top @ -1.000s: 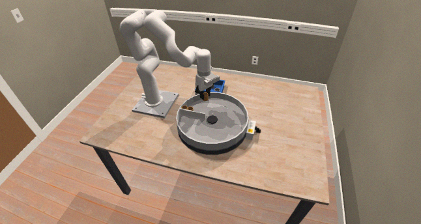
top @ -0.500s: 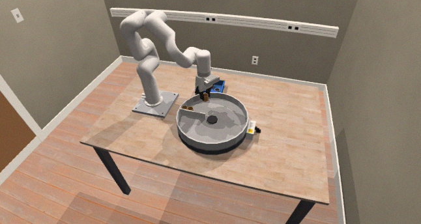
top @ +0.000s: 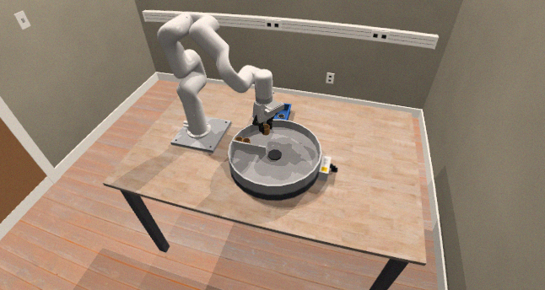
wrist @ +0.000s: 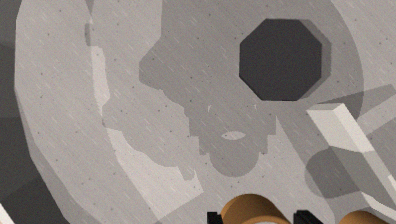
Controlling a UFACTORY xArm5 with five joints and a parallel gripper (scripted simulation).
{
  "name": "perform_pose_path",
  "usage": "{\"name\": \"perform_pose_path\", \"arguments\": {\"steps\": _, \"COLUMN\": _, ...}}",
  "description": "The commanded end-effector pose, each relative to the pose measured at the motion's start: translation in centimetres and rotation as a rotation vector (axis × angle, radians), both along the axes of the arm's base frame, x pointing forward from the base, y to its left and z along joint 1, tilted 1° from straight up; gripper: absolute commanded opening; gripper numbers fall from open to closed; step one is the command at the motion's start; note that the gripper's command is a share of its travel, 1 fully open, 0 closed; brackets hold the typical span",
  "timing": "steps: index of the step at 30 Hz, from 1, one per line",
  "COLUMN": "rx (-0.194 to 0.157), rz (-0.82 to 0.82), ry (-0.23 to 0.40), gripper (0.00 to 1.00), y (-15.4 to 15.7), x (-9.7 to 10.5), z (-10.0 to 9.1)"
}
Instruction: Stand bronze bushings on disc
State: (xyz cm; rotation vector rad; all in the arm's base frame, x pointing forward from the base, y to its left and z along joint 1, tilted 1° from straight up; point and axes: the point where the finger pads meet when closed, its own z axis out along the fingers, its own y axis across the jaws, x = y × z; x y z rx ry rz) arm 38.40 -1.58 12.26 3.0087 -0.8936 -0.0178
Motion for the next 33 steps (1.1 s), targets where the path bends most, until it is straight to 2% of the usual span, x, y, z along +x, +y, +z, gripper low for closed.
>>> {"name": "perform_pose_path", "arguments": {"steps": 1, "rx": 0.000, "rz": 0.000, "ry": -0.003, "gripper": 0.00, "y": 0.0, "x": 0.1, "z": 0.1}}
{"name": "perform_pose_path", "arguments": {"steps": 16, "rx": 0.000, "rz": 0.000, "ry": -0.003, "gripper": 0.00, "y": 0.0, "x": 0.1, "z": -0.7}}
{"name": "perform_pose_path", "arguments": {"steps": 33, "rx": 0.000, "rz": 0.000, "ry": -0.003, "gripper": 0.00, "y": 0.0, "x": 0.1, "z": -3.3}}
